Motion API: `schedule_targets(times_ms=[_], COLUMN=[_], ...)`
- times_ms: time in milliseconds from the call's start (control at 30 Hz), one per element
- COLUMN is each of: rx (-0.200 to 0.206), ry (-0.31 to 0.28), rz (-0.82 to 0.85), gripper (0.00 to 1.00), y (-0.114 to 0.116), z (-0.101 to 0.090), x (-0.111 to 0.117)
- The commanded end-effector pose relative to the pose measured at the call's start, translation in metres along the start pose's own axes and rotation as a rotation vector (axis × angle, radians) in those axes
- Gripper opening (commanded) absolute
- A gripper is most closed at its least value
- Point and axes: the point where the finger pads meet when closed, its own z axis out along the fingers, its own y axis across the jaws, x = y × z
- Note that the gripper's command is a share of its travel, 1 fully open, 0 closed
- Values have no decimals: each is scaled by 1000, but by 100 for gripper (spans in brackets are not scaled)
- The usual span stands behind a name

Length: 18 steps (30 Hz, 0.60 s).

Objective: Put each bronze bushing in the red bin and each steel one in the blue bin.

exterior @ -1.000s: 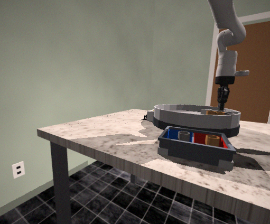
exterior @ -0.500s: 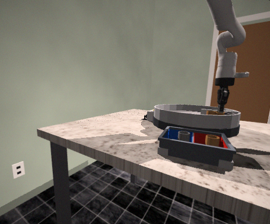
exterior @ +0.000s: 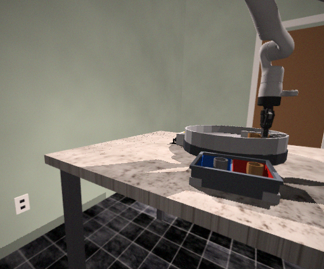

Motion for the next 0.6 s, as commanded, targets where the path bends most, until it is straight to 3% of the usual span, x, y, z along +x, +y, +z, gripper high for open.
schedule_targets(times_ms=[0, 567], rx=[2, 2], ry=[4, 4], rz=[-1, -1], gripper=[18, 18], y=[-1, -1], z=[3, 10], x=[1, 2])
